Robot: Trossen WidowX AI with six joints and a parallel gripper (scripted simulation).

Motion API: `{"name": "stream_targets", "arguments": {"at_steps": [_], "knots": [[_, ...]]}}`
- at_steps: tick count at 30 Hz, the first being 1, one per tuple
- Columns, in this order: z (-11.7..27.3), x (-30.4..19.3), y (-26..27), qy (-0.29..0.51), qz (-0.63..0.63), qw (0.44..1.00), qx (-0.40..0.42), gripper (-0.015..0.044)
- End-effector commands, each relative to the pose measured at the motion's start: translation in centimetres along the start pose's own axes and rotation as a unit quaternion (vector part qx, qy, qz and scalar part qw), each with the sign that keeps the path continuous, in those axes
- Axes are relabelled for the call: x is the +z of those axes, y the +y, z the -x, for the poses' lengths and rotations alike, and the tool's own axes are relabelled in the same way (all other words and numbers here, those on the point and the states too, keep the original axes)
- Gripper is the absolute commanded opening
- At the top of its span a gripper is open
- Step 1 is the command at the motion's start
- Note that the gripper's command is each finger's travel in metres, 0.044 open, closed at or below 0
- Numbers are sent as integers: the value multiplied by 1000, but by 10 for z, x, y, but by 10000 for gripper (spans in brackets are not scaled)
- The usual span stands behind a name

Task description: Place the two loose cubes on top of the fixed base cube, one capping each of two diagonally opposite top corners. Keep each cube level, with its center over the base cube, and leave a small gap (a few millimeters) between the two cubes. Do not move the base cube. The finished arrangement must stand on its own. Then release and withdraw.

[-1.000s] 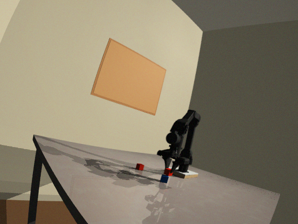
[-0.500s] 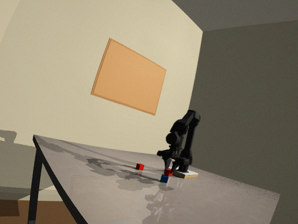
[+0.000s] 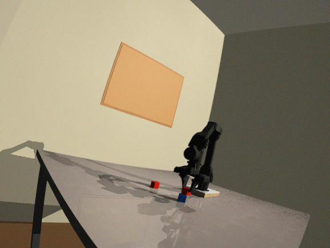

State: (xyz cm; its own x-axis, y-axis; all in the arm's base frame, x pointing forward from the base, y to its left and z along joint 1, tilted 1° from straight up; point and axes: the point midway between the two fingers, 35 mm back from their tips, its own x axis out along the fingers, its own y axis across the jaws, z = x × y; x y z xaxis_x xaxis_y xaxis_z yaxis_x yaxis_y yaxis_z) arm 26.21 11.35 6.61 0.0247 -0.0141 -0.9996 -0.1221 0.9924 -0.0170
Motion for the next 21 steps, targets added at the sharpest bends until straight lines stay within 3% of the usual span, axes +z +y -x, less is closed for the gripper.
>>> {"name": "stream_targets", "arguments": {"at_steps": [1, 21], "knots": [[7, 0, 0, 0, 0, 1000, 0, 205], [30, 0, 0, 0, 0, 1000, 0, 205]]}}
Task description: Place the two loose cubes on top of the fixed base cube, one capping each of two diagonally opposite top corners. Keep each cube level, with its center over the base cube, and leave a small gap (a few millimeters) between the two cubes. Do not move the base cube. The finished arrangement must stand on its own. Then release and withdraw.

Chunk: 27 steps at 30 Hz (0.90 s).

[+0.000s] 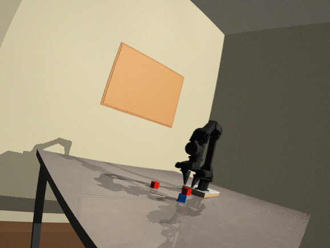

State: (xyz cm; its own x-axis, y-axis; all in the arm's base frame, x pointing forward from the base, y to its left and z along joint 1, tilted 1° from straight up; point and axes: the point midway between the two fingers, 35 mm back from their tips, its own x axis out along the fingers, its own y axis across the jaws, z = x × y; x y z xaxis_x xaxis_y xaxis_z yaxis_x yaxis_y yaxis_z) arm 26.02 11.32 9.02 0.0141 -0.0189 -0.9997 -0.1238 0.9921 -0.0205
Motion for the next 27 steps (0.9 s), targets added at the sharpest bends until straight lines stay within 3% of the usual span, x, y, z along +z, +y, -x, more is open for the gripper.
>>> {"name": "stream_targets", "arguments": {"at_steps": [1, 6, 9, 27], "knots": [[6, 1, 0, -6, -1, 1000, 2, 205], [6, 1, 0, -6, -1, 1000, 2, 205], [4, 3, -7, -4, 28, 1000, 0, 265], [22, 25, -99, -5, 355, 935, -6, 265]]}}
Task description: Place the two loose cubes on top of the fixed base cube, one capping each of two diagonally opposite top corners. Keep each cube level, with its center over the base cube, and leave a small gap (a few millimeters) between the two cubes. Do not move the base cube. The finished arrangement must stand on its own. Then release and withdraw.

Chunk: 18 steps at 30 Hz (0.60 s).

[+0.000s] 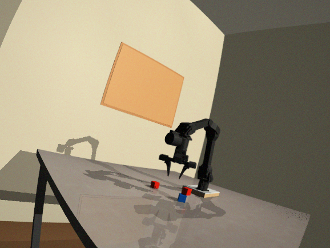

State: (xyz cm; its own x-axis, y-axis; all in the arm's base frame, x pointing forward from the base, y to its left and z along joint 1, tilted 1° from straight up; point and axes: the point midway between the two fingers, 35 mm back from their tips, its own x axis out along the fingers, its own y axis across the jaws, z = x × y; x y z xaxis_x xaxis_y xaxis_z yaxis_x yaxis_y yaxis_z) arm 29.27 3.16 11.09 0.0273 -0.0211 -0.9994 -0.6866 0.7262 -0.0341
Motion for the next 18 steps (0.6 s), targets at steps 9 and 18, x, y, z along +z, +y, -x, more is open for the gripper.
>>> {"name": "stream_targets", "arguments": {"at_steps": [9, 18], "knots": [[15, -35, -51, 1, 209, 978, -2, 265], [26, -71, -85, 2, 366, 931, -1, 265]]}}
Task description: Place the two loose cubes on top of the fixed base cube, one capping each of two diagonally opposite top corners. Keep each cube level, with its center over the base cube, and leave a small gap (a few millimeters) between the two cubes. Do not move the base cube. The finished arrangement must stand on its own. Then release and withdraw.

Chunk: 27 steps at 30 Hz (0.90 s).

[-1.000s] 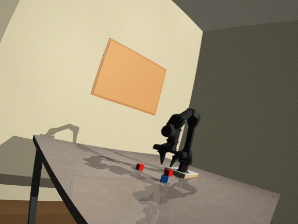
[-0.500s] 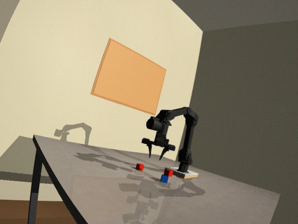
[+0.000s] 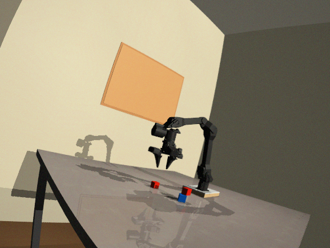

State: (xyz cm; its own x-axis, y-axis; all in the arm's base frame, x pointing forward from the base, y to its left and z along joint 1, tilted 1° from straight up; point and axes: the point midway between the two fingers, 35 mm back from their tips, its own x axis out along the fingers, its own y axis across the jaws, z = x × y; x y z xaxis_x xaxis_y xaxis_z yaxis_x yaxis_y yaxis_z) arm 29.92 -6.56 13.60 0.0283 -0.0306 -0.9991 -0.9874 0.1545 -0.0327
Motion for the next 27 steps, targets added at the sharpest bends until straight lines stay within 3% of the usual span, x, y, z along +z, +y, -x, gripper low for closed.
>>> {"name": "stream_targets", "arguments": {"at_steps": [1, 9, 17, 27], "knots": [[4, -18, -2, -2, 64, 998, 0, 265], [5, -27, -2, -2, 91, 996, 0, 265], [-51, -27, -2, -2, 91, 996, 0, 265], [-71, -26, -1, -2, 91, 996, 1, 265]]}}
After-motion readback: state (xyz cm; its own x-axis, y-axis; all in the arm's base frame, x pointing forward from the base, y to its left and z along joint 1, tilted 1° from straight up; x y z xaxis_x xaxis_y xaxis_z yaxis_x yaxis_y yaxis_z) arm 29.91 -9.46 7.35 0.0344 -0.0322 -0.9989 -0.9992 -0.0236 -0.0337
